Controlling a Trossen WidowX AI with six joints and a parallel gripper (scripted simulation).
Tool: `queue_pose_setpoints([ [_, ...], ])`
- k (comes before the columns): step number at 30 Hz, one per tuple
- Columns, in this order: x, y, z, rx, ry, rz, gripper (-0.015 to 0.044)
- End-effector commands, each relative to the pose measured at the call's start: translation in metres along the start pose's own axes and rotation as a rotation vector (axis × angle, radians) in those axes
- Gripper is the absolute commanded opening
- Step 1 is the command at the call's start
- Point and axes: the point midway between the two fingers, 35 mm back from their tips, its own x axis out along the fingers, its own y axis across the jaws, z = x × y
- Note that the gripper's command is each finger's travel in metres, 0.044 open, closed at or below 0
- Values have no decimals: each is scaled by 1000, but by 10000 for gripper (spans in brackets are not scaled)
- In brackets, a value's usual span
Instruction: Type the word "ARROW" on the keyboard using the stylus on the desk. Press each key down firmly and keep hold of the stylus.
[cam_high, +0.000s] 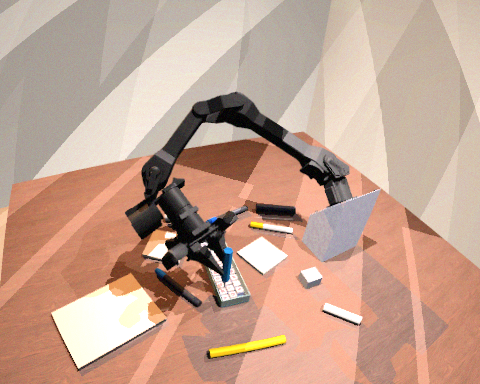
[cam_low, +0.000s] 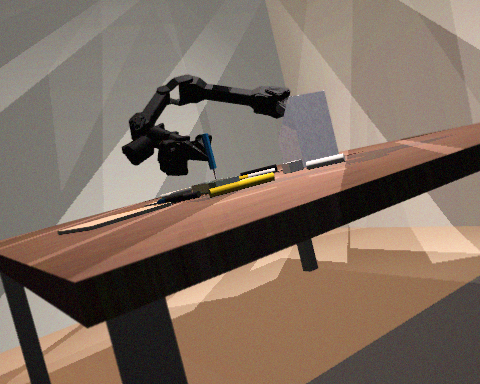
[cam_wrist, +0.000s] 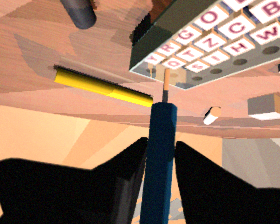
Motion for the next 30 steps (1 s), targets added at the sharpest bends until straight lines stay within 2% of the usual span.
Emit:
queue_pose_setpoints([
  [1, -10, 0, -16, -4, -1, 8, 81],
  [8, -8, 0, -13, -9, -4, 6, 85],
  [11, -8, 0, -13, -9, -4, 6, 65],
  [14, -9, 1, -15, -5, -2, 8, 0],
  [25, -1, 1, 0, -3, -3, 9, 0],
  [28, 1, 2, 1, -3, -3, 9, 79],
  [30, 1, 2, 1, -3, -3, 9, 81],
])
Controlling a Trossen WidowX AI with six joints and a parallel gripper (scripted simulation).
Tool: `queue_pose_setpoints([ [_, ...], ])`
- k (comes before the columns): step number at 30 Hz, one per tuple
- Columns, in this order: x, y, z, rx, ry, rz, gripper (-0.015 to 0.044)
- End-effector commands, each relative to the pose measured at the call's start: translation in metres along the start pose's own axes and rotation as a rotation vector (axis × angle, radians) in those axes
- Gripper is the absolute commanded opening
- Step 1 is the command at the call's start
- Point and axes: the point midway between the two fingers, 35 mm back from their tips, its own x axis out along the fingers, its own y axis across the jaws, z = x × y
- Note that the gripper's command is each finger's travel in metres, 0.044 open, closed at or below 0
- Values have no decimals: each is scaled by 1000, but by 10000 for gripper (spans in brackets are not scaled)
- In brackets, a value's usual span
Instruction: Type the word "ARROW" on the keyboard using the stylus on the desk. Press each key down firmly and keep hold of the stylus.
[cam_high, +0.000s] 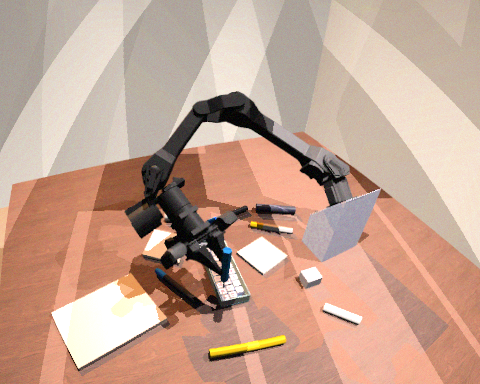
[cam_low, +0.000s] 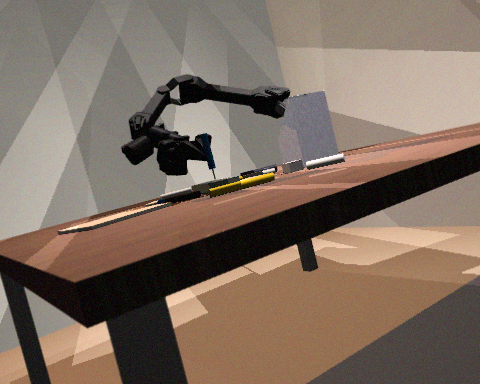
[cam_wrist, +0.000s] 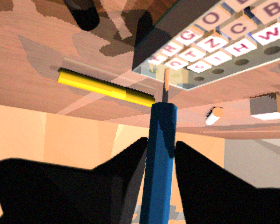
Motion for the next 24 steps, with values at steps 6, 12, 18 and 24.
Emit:
queue_pose_setpoints([
  [6, 3, 1, 2, -7, -2, -1, 81],
  [12, 4, 1, 6, -7, -2, -1, 81],
  [18, 6, 1, 8, -7, -2, -1, 81],
  [24, 7, 1, 10, -7, -2, -2, 81],
])
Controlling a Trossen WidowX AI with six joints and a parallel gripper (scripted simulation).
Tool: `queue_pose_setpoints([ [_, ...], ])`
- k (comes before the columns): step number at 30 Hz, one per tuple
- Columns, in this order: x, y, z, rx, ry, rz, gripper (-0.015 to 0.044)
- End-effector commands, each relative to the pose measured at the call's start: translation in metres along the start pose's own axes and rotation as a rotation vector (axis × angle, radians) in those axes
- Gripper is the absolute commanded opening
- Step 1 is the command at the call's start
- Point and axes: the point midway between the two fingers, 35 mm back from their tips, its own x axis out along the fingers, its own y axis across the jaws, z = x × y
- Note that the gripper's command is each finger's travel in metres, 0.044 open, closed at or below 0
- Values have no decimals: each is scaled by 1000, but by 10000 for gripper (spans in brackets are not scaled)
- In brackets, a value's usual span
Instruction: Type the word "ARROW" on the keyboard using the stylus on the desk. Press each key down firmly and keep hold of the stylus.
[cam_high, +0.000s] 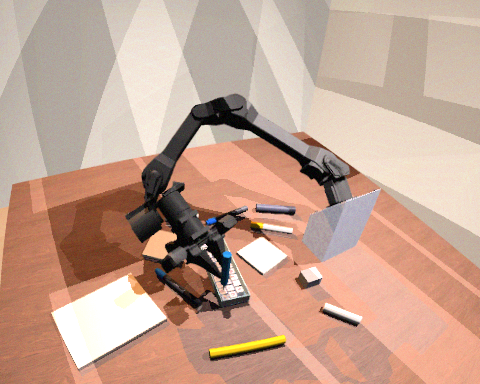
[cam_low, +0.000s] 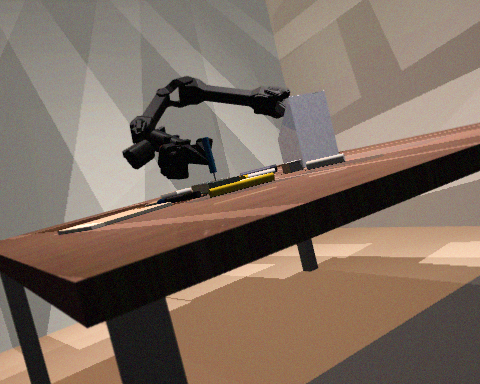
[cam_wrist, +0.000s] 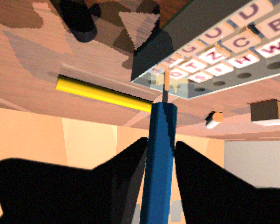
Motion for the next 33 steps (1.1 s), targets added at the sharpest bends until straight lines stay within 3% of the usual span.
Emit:
queue_pose_setpoints([
  [1, 1, 0, 2, -7, -2, 1, 81],
  [33, 3, 0, 5, -7, -2, 0, 81],
])
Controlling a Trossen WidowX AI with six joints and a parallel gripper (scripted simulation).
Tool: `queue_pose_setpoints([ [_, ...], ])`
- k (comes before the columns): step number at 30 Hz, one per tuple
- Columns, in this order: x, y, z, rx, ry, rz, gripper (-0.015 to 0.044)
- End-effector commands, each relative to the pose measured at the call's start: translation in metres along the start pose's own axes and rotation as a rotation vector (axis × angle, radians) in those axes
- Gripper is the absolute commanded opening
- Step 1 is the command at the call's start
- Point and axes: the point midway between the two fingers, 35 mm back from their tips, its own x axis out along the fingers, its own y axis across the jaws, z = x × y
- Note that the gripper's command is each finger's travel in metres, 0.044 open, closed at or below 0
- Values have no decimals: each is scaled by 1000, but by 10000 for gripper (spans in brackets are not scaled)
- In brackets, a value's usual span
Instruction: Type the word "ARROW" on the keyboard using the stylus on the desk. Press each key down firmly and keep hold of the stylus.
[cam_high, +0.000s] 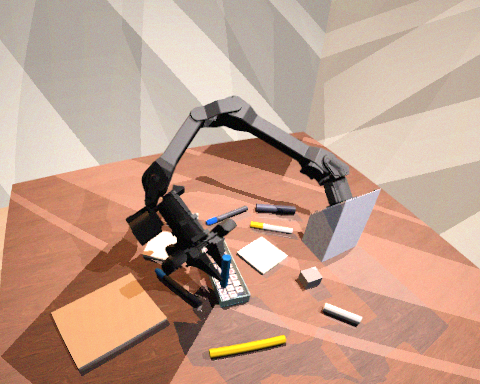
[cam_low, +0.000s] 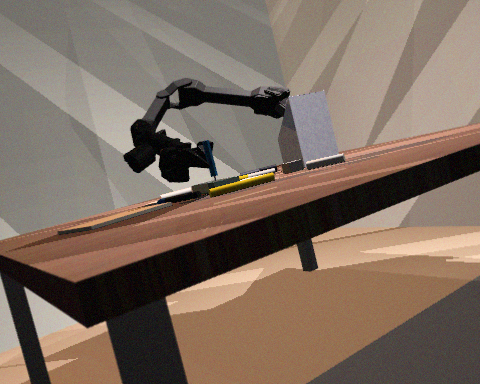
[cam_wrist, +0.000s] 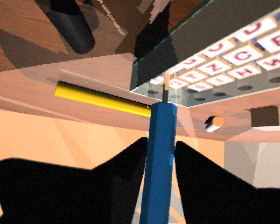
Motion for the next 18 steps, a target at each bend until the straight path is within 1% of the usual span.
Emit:
queue_pose_setpoints([
  [1, -4, 0, -6, -7, -3, 1, 81],
  [6, -17, -1, -32, -8, -2, 1, 81],
  [16, -16, -1, -30, -12, -4, -2, 85],
  [18, -16, -1, -30, -12, -4, -2, 71],
])
